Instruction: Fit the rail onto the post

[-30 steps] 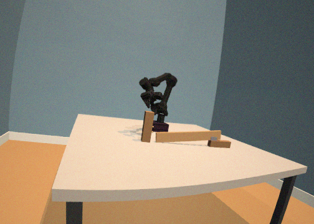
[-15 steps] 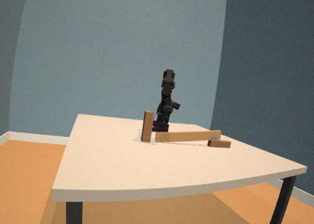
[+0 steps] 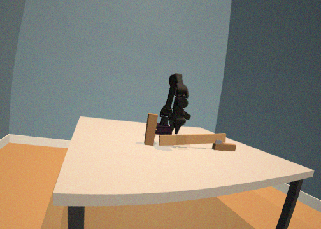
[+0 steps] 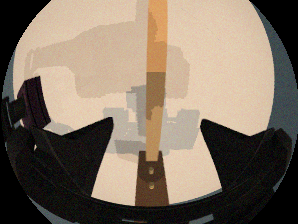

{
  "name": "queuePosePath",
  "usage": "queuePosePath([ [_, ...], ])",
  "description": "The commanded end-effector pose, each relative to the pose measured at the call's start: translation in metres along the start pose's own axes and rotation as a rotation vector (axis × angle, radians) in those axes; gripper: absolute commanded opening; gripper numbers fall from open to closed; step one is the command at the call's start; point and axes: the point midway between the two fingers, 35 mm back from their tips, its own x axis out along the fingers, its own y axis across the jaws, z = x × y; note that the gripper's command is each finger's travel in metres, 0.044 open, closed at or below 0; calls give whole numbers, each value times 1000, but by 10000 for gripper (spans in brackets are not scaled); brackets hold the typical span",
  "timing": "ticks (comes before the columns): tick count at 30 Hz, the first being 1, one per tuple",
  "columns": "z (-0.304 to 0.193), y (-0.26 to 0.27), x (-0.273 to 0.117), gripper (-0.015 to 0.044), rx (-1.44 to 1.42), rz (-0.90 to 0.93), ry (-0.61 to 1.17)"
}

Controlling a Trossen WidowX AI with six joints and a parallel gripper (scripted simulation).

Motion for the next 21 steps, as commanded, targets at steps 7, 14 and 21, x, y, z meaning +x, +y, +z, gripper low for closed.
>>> queuePosePath([
  [7, 0, 0, 18, 440, -8, 7, 5],
  [14, 1, 0, 29, 440, -8, 7, 5],
  [21, 1, 1, 40, 440, -8, 7, 4],
])
